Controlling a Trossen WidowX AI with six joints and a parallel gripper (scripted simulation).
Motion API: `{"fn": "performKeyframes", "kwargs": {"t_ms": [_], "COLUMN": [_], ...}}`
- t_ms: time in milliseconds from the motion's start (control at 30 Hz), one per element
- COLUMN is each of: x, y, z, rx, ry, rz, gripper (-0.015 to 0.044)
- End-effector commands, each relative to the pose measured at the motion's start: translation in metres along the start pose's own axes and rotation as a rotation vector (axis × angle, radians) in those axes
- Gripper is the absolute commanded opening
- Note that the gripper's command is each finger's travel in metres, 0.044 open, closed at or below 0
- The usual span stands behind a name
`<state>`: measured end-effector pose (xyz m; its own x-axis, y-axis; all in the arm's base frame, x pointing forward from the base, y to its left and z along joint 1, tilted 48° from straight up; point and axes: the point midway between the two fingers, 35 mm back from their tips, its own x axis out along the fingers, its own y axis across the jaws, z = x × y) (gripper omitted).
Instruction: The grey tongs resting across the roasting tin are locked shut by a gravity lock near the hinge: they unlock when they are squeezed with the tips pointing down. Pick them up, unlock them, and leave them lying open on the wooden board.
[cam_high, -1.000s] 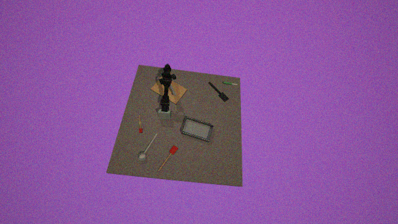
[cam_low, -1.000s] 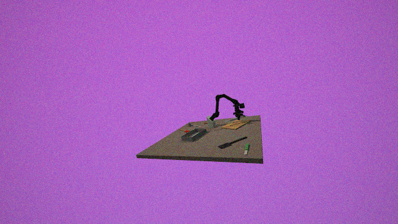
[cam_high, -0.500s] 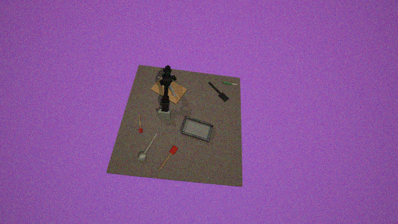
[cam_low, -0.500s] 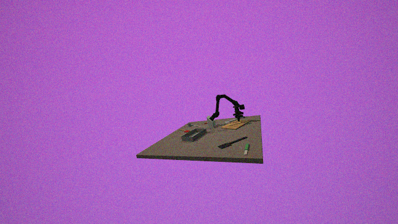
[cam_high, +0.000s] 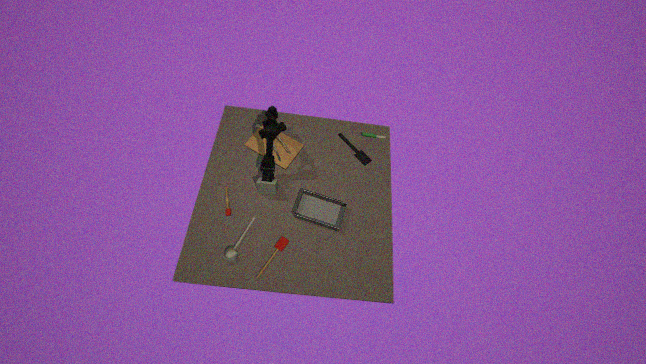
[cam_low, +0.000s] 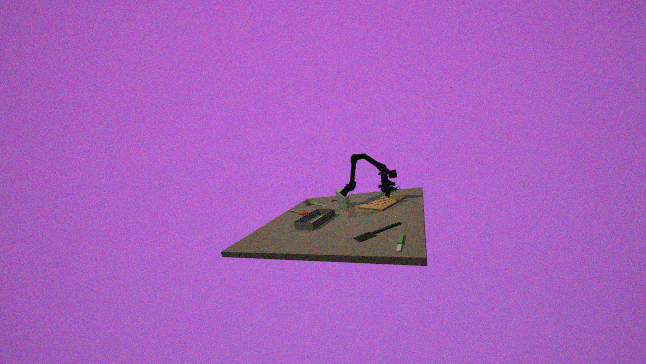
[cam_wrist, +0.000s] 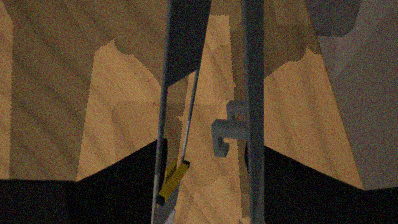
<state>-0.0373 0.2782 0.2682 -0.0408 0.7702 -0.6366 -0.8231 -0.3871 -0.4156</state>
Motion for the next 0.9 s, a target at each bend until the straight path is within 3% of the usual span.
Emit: {"fn": "performKeyframes", "kwargs": {"t_ms": [0, 167, 367, 867], "x": [0.000, 0.000, -0.005, -0.076], "y": [0.000, 0.000, -0.002, -0.010], "z": [0.000, 0.000, 0.009, 0.111], "rx": [0.000, 0.000, 0.001, 0.011], "ry": [0.000, 0.000, 0.000, 0.001], "rz": [0.000, 0.000, 0.001, 0.011], "gripper": [0.0323, 0.0440, 0.0440, 0.0440]}}
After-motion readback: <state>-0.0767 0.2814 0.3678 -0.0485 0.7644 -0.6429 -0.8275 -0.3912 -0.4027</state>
